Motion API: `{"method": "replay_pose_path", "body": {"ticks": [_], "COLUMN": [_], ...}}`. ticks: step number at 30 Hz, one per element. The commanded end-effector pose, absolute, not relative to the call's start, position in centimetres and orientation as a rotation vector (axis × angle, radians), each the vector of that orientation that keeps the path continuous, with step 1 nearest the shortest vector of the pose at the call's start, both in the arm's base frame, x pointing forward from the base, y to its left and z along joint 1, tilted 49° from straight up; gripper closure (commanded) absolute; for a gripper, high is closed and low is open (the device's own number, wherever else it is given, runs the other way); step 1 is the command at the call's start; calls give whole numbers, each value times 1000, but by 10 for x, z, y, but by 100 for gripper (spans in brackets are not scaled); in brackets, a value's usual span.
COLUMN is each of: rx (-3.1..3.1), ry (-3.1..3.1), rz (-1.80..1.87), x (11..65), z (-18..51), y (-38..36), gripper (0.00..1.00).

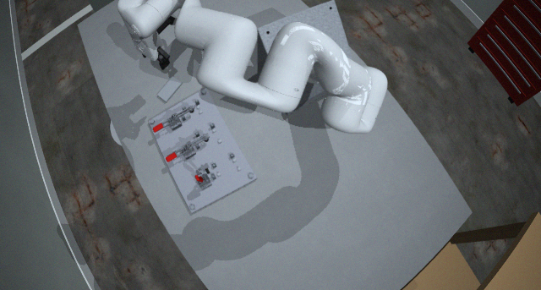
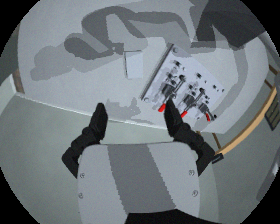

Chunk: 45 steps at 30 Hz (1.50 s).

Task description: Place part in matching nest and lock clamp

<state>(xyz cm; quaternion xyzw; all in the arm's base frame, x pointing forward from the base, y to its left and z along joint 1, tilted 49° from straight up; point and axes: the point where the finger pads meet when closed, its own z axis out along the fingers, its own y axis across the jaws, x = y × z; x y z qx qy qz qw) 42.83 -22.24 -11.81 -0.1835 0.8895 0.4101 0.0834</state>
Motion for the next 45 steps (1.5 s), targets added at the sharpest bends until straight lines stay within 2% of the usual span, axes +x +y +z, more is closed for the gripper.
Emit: {"method": "replay_pose_path", "body": {"ticks": [1,45], "rx": [-548,-548], "ry": [2655,2655], "rz": [1217,1217], "x": [429,430], "z": [-117,-120], "y": [-224,-222], "gripper": [0,0]}}
